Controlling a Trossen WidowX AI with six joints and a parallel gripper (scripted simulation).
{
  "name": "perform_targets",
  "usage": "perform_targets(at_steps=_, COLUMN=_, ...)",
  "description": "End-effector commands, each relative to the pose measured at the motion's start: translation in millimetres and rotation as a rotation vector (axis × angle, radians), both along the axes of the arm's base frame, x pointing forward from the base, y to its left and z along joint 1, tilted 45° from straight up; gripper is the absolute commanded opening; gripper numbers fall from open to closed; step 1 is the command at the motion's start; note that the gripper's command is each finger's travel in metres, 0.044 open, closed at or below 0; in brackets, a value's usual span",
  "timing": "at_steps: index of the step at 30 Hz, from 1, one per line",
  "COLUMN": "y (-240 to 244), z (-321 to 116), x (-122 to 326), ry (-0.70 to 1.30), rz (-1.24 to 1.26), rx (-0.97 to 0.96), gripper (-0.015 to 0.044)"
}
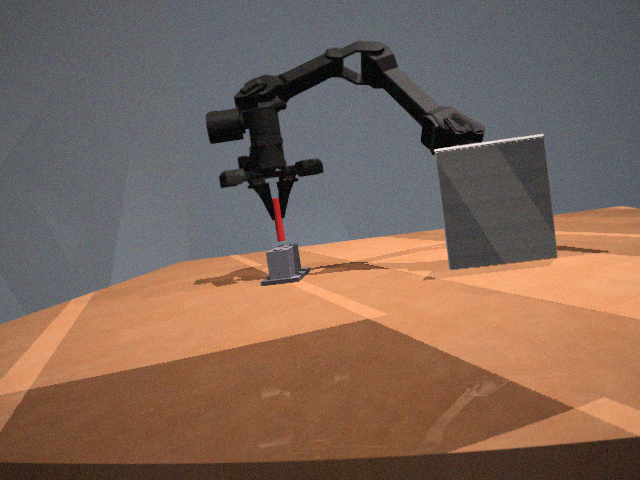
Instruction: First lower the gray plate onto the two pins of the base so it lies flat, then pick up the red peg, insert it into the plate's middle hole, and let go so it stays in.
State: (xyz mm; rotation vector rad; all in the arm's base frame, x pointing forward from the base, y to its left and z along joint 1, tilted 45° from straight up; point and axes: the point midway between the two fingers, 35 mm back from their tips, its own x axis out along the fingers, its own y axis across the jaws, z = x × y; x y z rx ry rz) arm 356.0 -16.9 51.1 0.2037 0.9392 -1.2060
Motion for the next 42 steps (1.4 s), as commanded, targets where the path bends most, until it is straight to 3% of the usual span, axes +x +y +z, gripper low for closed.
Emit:
perform_targets(at_steps=1, y=-1, z=1, x=1, ry=-0.001, rz=0.005, rx=0.0, gripper=0.0)
perform_targets(at_steps=42, y=-11, z=-11, x=1, ry=-0.004, rz=0.003, rx=0.002, gripper=0.0)
